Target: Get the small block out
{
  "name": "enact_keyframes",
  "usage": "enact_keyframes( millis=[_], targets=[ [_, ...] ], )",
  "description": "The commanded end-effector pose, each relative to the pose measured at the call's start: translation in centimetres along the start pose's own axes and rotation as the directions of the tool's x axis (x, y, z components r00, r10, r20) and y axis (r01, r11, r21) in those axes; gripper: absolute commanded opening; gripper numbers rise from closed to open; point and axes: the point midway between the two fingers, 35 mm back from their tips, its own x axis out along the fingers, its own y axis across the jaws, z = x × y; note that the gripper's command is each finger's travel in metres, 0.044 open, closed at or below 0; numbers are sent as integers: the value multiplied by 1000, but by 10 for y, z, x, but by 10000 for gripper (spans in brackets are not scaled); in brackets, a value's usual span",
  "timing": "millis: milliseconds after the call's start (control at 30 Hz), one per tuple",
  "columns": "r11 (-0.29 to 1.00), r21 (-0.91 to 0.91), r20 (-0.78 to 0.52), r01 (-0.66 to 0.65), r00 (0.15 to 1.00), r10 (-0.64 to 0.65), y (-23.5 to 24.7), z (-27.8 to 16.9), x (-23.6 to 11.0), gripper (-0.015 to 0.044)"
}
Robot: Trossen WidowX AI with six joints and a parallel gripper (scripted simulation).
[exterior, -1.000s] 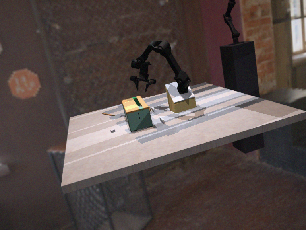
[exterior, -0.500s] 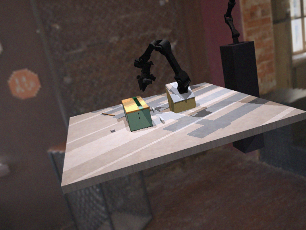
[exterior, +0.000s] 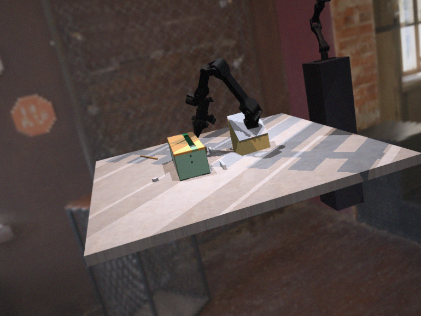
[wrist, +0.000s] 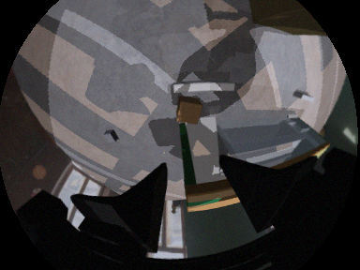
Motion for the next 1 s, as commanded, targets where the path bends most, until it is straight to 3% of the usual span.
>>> enact_keyframes(
  millis=[0, 967],
  targets=[
    [1000, 22, 11, 18, 1000, -19, -6, 19, 25, 285],
    [1000, 23, 11, 19, 1000, -19, -7, 34, 62, 285]
  ],
)
